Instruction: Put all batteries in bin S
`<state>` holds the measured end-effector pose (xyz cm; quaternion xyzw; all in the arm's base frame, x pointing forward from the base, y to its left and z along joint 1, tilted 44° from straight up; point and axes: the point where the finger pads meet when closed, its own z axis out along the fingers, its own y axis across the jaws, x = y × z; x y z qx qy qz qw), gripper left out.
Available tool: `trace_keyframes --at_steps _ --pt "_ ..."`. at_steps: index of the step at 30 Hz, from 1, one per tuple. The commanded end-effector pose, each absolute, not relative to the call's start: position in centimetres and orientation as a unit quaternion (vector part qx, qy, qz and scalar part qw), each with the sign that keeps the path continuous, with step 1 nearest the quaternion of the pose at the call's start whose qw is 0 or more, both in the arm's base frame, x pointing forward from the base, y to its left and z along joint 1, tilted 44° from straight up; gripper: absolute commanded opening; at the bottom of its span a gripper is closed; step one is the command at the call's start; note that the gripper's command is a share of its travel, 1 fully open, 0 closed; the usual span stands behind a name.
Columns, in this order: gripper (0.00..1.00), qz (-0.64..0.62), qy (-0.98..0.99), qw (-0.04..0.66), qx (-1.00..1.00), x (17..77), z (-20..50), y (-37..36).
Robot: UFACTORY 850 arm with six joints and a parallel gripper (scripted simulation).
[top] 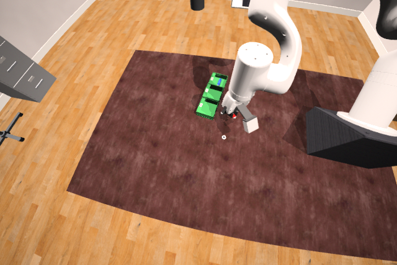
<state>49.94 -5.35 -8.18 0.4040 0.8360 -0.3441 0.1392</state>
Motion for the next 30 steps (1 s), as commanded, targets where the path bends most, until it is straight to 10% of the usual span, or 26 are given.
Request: trace_keyframes --at_steps 1,30 --pt "0.00 -0.344 0.836 0.140 0.404 50.0 -8.1 -5.3" --pt "0.00 -0.344 0.836 0.140 0.404 53.6 -2.1 -10.9"
